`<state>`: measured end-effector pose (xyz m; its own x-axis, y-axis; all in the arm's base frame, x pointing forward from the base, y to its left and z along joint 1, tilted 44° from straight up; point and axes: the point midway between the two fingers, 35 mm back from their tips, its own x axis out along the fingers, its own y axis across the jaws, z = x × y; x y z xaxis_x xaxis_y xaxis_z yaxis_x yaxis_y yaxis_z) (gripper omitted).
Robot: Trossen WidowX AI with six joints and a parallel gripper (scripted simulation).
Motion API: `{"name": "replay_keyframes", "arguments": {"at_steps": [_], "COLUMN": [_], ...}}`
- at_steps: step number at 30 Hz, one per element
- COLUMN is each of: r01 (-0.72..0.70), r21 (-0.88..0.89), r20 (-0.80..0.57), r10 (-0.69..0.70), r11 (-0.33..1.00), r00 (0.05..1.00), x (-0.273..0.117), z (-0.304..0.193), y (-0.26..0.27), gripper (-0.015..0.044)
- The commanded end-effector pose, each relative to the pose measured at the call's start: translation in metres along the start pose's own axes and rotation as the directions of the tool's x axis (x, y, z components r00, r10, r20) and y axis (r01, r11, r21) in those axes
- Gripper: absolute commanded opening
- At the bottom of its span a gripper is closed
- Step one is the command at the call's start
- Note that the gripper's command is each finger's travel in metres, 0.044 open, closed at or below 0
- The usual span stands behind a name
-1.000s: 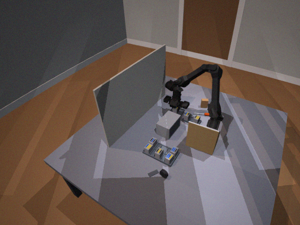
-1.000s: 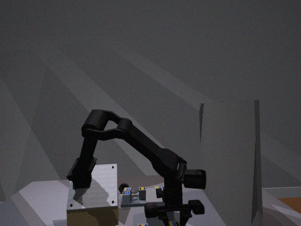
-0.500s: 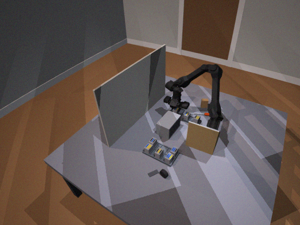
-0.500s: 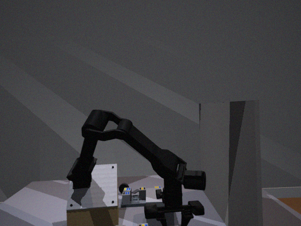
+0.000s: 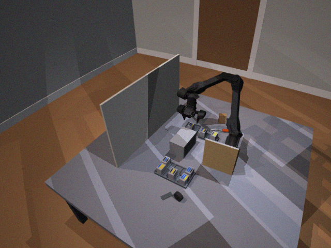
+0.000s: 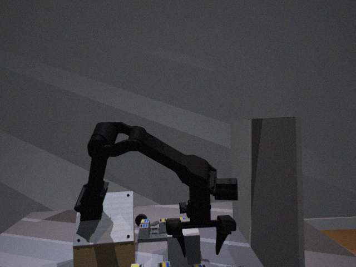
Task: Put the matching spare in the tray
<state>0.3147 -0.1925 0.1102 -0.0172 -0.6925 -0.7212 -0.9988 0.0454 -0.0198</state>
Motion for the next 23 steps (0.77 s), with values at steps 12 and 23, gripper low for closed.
{"name": "replay_keyframes", "arguments": {"at_steps": [12,23], "r01": [0.017,0.017], "r21": [0.004,0.004], "r20": [-0.006,-0.006], "r10": [-0.017,-0.017], "r11": [1.000,1.000], "r00": [1.000,1.000], "x": [-0.0479,-0.0479], "z": [-0.0022,-0.0022], "y": [0.0017,0.0017], "gripper": [0.0440,0.0440]}}
